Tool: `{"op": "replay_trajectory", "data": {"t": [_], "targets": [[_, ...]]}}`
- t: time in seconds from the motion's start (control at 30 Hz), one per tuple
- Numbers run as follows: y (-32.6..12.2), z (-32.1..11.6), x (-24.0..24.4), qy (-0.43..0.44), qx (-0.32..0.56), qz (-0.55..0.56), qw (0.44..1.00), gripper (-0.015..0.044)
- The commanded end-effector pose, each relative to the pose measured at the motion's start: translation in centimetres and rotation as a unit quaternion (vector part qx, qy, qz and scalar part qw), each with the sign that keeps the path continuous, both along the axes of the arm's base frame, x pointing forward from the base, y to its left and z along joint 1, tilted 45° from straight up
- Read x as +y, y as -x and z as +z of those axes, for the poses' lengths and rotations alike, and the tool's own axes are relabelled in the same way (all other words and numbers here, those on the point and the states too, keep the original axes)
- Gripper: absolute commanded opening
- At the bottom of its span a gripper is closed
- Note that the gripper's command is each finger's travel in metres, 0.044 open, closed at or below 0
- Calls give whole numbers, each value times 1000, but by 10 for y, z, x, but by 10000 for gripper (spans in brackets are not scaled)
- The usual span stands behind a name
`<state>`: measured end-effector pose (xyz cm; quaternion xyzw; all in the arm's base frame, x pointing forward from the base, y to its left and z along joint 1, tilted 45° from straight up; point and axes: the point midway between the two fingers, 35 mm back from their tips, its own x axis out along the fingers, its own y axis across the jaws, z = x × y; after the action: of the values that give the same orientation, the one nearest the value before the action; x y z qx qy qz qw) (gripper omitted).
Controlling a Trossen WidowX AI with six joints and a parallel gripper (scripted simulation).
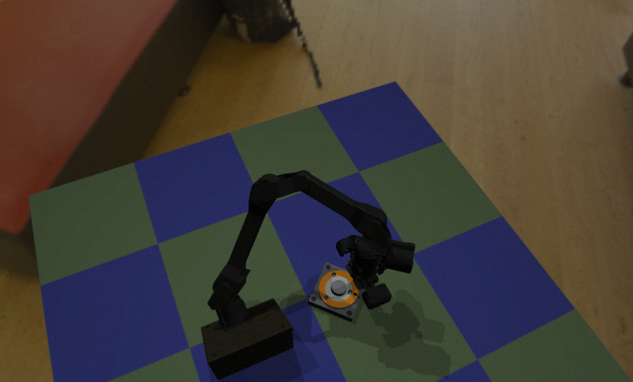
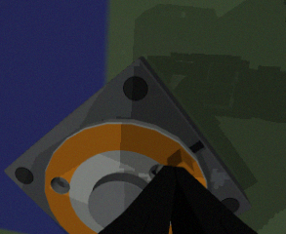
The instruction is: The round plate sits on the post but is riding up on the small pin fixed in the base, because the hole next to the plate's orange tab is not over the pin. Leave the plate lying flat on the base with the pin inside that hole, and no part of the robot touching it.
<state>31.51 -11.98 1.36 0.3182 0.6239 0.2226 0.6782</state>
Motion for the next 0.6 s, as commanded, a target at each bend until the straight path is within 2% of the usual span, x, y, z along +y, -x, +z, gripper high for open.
{"op": "replay_trajectory", "data": {"t": [0.0,0.57], "targets": [[2,13,-13,4,-3,1,1000,0],[1,9,-9,1,-2,-2,1000,0]]}}
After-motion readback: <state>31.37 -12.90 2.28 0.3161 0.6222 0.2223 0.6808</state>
